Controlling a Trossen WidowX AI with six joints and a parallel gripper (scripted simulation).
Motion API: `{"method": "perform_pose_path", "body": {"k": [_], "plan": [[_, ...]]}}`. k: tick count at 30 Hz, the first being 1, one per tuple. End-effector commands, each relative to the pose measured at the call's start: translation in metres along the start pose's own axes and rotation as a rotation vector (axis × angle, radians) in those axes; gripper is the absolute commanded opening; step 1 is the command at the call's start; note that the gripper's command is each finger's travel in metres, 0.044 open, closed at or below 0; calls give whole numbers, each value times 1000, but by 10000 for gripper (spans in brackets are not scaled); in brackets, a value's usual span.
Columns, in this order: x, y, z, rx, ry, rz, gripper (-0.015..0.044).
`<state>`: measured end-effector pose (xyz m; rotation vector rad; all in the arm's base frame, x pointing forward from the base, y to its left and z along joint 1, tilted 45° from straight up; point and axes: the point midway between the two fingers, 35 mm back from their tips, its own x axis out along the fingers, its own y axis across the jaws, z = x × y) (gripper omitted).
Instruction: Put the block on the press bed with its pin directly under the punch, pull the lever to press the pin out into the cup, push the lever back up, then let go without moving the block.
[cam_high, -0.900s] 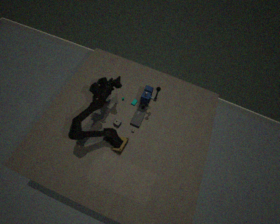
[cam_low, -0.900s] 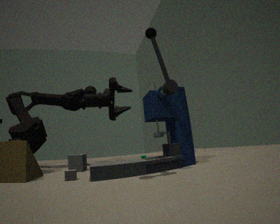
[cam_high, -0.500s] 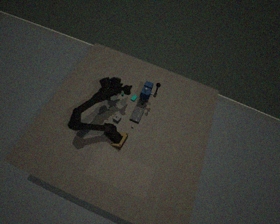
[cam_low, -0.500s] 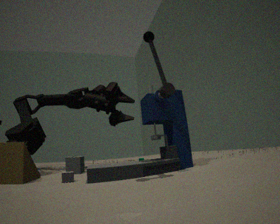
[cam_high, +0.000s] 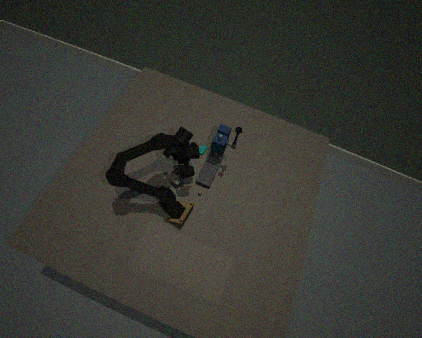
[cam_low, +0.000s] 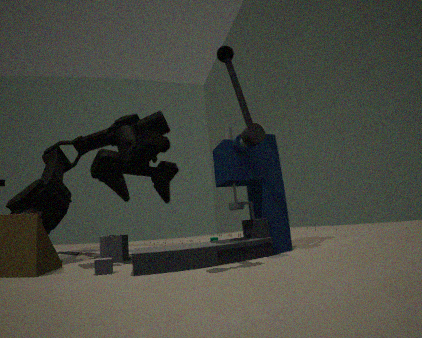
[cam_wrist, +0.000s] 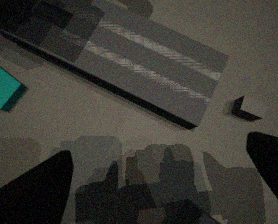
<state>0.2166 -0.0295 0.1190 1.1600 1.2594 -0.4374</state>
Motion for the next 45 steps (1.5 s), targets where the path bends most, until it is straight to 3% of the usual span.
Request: {"method": "perform_pose_path", "body": {"k": [1, 26, 41, 45], "plan": [[-32, -26, -58, 716, 439, -168, 440], [-31, -26, -58, 721, 433, -172, 440], [-13, -36, -66, 2123, 296, -560, 440], [-12, -37, -67, 2265, 265, -605, 440]]}}
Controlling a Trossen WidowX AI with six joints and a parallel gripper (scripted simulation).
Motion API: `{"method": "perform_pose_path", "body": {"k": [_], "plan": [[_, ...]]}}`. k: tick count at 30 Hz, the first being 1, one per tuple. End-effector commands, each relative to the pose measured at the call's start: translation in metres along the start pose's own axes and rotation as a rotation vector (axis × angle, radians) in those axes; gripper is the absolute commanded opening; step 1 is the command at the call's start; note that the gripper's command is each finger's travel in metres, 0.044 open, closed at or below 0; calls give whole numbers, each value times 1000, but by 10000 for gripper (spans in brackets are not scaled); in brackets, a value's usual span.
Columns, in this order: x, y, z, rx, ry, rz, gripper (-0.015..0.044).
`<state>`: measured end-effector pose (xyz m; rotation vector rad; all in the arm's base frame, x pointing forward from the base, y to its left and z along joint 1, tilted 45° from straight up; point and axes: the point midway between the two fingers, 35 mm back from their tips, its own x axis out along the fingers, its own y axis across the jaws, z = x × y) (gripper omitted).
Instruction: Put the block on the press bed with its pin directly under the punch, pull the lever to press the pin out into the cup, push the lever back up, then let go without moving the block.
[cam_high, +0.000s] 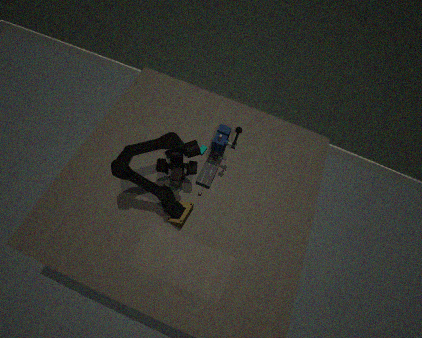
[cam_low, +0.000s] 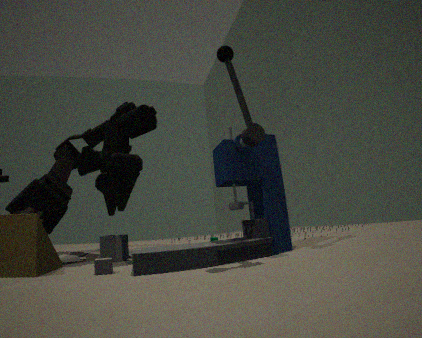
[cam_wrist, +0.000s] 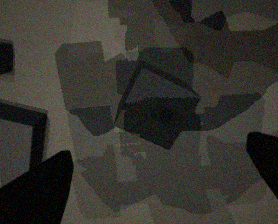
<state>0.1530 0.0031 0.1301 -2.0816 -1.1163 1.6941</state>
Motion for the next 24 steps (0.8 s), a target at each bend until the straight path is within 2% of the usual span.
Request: {"method": "perform_pose_path", "body": {"k": [1, 14, 24], "plan": [[10, 0, 4, 539, -7, -35, 440], [10, 0, 4, 539, -7, -35, 440], [25, 0, 3, 535, -13, -29, 440]]}}
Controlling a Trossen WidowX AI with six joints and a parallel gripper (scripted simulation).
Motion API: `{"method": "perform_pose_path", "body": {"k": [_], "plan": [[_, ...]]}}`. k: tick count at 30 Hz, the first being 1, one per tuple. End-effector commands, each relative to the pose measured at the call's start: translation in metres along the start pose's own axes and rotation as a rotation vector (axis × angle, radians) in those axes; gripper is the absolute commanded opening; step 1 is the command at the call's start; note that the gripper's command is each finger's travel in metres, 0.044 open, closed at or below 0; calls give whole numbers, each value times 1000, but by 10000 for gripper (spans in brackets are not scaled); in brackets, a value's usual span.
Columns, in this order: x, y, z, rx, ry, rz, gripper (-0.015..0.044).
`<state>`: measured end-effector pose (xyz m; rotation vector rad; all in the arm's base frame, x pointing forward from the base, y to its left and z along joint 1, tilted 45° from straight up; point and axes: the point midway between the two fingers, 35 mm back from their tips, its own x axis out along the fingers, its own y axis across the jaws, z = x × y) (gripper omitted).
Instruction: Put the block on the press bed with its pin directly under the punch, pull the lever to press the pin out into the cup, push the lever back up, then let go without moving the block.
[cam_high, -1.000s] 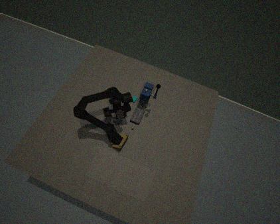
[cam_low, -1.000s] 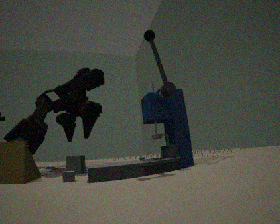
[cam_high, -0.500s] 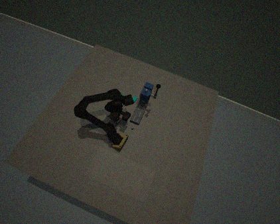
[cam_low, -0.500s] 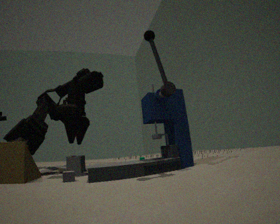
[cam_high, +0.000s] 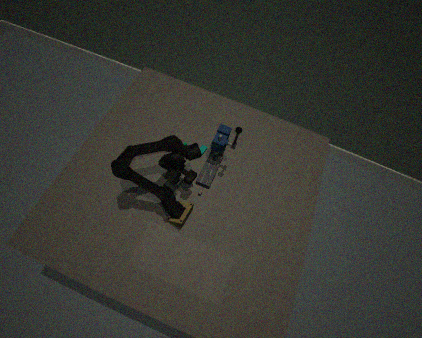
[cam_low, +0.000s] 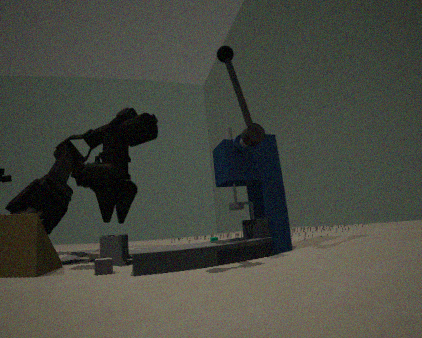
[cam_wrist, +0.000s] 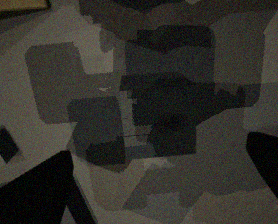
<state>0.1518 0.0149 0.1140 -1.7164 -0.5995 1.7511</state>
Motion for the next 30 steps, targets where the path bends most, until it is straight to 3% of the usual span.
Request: {"method": "perform_pose_path", "body": {"k": [1, 29, 30], "plan": [[7, -1, 0, 6, -3, -3, 440], [50, -3, 1, -10, -18, 3, 440], [50, -3, 1, -10, -18, 3, 414]]}}
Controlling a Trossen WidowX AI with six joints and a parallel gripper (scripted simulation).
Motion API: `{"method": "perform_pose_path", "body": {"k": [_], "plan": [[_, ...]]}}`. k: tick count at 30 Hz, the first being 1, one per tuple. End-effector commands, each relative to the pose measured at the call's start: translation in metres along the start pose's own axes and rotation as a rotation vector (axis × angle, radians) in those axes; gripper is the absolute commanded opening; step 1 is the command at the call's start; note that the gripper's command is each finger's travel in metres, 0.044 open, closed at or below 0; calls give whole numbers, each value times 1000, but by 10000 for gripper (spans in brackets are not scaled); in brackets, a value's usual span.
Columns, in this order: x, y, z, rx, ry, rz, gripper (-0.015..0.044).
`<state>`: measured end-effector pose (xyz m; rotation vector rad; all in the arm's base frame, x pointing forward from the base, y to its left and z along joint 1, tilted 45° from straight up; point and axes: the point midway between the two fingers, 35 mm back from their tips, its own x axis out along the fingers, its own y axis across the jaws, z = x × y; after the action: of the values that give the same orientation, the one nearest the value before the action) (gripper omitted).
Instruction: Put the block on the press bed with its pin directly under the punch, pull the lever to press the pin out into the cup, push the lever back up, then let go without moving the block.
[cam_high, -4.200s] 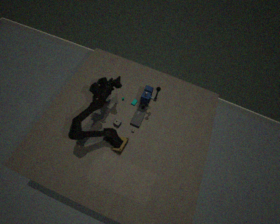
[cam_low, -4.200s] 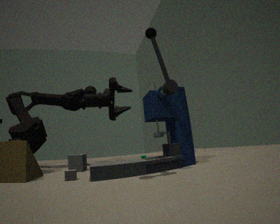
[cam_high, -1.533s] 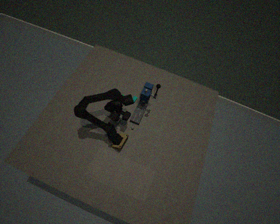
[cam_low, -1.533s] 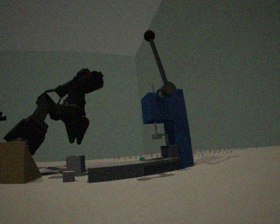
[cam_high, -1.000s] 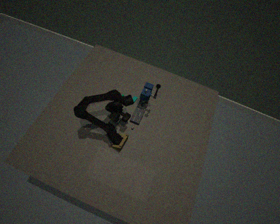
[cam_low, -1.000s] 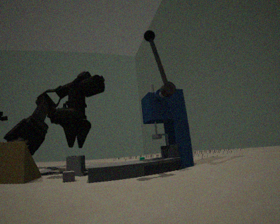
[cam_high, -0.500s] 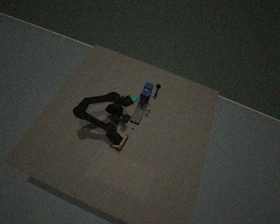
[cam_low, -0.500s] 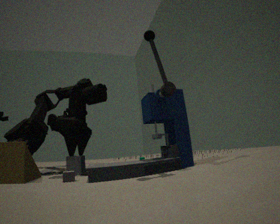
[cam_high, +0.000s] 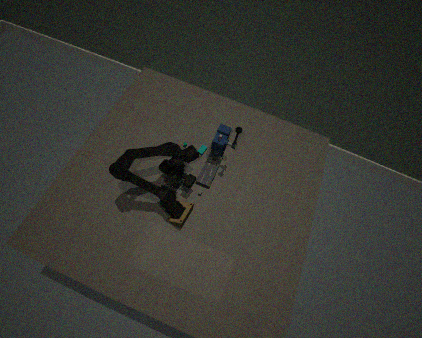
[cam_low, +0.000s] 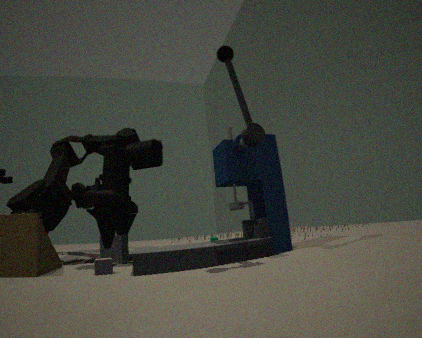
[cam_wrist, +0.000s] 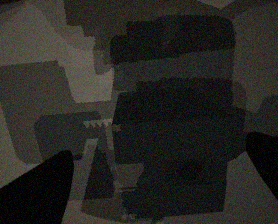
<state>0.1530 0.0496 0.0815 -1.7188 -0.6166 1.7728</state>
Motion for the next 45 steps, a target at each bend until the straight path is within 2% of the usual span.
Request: {"method": "perform_pose_path", "body": {"k": [1, 7, 26, 30, 41, 45], "plan": [[3, 0, 1, 6, -1, -5, 387], [3, 0, 1, 6, -1, -5, 230], [3, 0, 1, 6, -1, -5, 103], [-7, 0, 0, 10, 3, -4, 0], [-51, 2, 2, 25, 18, -16, 0], [-57, 2, 2, 26, 20, -19, 0]]}}
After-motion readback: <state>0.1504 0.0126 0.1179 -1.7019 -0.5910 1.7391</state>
